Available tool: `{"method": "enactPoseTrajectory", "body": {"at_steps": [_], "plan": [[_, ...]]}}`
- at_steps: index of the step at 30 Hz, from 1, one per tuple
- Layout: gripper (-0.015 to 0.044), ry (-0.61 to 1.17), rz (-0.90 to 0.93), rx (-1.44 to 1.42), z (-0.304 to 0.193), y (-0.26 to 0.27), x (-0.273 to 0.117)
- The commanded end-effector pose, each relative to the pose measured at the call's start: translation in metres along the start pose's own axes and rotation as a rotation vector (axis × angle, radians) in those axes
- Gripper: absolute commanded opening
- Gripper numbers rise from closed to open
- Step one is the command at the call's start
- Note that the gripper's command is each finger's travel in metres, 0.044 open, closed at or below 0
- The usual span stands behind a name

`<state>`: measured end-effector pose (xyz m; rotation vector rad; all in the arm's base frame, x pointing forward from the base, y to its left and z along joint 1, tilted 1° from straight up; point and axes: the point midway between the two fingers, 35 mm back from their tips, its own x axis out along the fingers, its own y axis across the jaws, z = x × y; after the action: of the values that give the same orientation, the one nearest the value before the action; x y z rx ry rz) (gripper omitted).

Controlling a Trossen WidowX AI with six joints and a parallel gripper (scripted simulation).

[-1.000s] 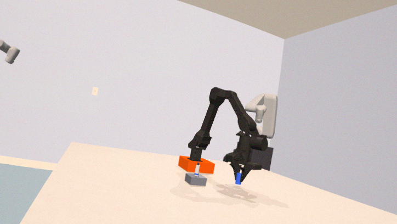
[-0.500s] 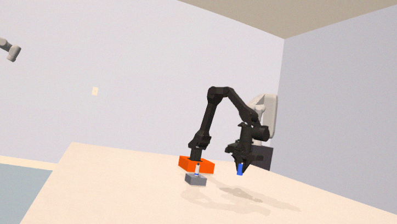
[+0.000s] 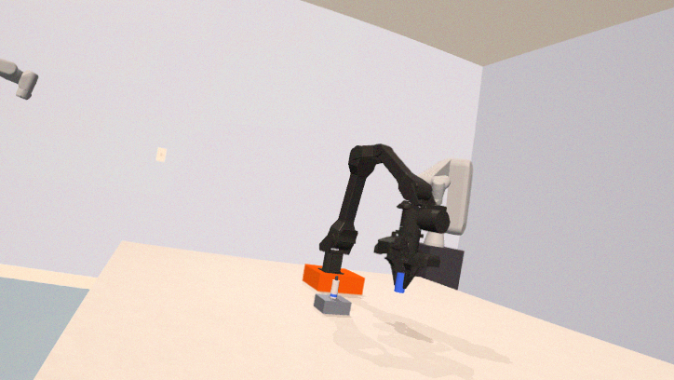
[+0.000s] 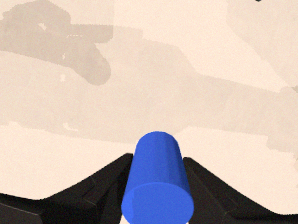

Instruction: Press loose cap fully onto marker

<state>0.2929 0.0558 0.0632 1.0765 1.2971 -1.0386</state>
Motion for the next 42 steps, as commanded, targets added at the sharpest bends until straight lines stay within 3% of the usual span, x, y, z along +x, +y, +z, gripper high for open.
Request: {"method": "enactPoseTrajectory", "body": {"at_steps": [1, 42], "plan": [[0.0, -0.005, 0.008, -0.002, 0.011, 0.001, -0.005], [0.0, -0.016, 0.004, -0.002, 0.136, -0.042, -0.036]]}}
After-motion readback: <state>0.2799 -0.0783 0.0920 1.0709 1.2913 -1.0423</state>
